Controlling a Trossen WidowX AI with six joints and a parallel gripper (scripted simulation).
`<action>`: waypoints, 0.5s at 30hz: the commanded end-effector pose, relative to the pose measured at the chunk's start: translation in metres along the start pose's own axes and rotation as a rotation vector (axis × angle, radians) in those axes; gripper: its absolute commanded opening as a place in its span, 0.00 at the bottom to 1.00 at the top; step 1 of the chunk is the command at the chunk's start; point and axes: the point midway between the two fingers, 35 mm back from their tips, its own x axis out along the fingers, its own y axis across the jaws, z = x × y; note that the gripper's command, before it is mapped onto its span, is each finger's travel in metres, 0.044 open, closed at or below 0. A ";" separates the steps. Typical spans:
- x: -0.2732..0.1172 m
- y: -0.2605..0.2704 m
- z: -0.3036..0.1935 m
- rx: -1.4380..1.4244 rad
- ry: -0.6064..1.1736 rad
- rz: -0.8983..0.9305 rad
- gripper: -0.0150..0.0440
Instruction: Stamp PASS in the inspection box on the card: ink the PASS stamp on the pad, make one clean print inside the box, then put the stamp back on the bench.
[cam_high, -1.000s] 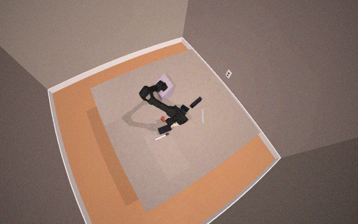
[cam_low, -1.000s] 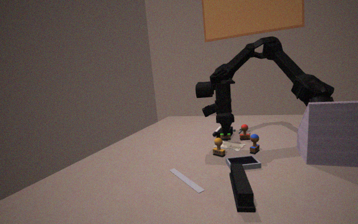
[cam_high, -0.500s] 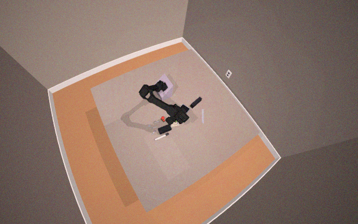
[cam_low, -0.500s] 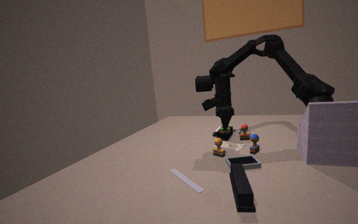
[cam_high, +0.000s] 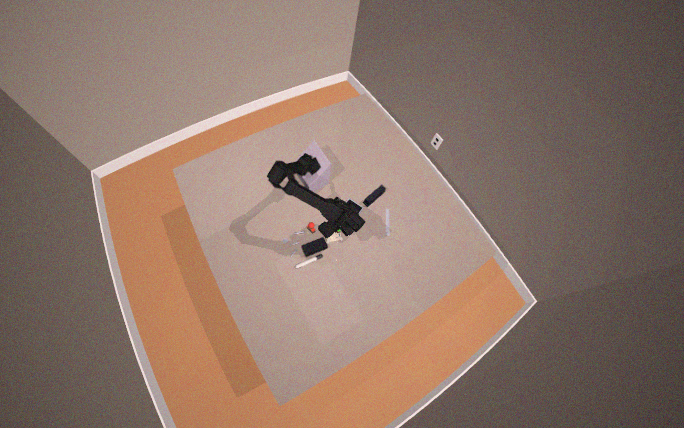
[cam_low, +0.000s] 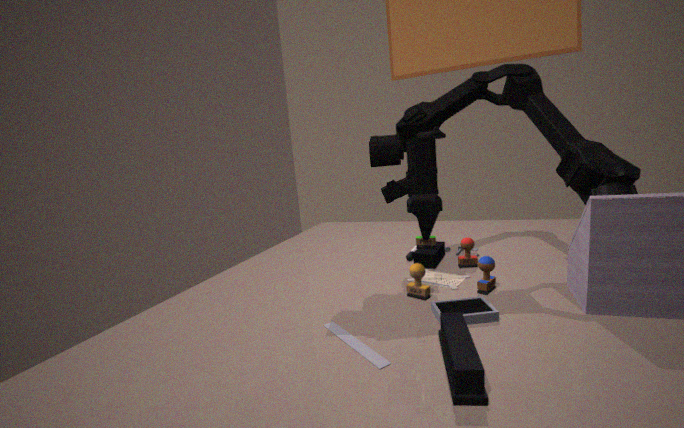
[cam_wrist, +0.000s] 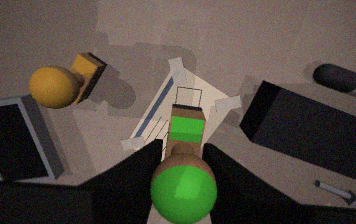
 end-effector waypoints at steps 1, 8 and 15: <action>-0.004 0.014 0.012 0.000 -0.006 0.008 0.25; -0.007 0.041 0.033 0.001 -0.009 0.014 0.25; -0.008 0.072 0.051 0.002 -0.010 0.018 0.25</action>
